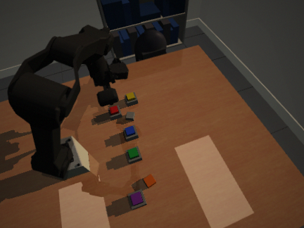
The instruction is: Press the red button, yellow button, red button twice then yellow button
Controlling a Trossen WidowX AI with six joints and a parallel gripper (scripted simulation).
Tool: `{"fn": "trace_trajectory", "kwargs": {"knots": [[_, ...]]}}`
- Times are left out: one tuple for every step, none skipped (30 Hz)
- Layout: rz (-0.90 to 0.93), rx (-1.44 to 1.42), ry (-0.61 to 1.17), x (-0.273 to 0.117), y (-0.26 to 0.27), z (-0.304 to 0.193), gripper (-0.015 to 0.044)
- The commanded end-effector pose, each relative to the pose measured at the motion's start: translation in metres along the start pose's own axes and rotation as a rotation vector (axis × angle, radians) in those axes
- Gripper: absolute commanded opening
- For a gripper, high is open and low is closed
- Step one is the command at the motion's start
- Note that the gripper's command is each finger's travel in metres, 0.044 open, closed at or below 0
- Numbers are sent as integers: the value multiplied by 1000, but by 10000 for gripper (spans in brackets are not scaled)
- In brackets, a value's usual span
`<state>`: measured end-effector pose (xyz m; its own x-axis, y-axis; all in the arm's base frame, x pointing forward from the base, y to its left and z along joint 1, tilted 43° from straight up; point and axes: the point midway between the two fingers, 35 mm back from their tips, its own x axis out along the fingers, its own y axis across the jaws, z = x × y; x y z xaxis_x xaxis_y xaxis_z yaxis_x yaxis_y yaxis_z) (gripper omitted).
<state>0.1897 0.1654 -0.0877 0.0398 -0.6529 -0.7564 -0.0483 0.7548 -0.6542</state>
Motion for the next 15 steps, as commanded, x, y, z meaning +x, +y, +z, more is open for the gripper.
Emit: {"fn": "trace_trajectory", "kwargs": {"knots": [[-19, -12, 12, 44, -3, -3, 295], [-19, -12, 12, 54, -3, -3, 269], [-19, -12, 12, 57, -4, -4, 242], [-19, -12, 12, 57, -4, -4, 216], [-19, -12, 12, 57, -4, -4, 190], [-19, -12, 12, 57, -4, -4, 164], [-19, -12, 12, 57, -4, -4, 138], [-19, -12, 12, 57, -4, -4, 111], [-19, -12, 12, 57, -4, -4, 85], [-19, -12, 12, 57, -4, -4, 59], [-19, -12, 12, 57, -4, -4, 32], [-19, -12, 12, 57, -4, -4, 20], [-19, -12, 12, 57, -4, -4, 20], [-19, -12, 12, 57, -4, -4, 20], [-19, -12, 12, 57, -4, -4, 20]]}}
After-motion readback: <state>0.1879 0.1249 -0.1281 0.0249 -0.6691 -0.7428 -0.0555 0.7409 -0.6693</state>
